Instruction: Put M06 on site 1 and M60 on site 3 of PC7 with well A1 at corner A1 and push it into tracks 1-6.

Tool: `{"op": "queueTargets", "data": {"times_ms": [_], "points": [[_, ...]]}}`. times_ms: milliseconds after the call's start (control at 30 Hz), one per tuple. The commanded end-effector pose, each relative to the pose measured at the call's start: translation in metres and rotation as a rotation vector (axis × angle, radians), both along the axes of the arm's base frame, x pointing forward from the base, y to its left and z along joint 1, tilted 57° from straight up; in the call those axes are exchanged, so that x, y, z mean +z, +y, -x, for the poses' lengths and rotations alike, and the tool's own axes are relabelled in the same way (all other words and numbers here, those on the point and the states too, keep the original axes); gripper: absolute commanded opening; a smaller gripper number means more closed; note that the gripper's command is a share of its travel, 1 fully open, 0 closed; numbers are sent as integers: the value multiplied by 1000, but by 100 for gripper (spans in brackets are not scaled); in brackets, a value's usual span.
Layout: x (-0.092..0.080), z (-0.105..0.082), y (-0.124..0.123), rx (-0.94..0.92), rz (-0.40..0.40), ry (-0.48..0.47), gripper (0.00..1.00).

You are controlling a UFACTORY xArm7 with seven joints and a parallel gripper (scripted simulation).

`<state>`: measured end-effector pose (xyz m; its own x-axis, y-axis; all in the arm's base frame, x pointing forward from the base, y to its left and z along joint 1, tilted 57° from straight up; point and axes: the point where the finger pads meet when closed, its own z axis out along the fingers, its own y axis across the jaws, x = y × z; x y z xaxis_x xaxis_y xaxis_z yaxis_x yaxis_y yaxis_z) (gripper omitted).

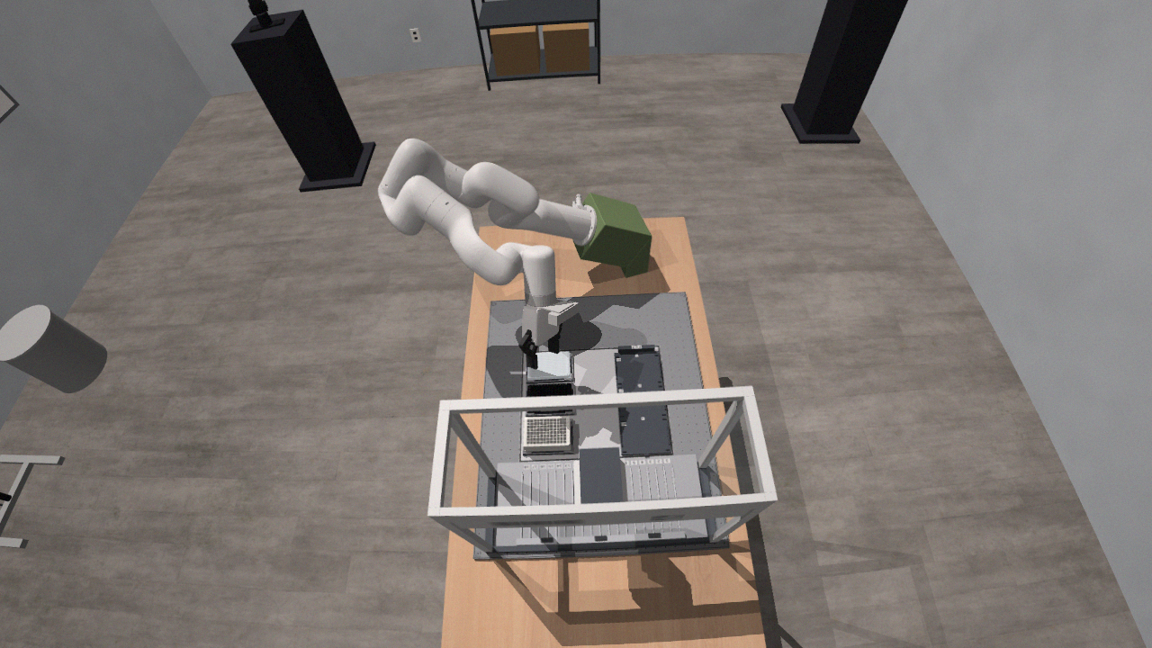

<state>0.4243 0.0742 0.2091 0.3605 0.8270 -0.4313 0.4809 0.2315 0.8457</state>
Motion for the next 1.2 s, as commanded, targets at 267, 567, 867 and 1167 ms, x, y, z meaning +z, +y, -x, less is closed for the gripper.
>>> {"op": "queueTargets", "data": {"times_ms": [267,567,867,1167], "points": [[-20,11,-35,-89,162,250,100],[-35,24,-57,-126,247,438,100],[-53,42,-78,-145,321,673,100],[-56,46,-81,-146,333,721,100]]}}
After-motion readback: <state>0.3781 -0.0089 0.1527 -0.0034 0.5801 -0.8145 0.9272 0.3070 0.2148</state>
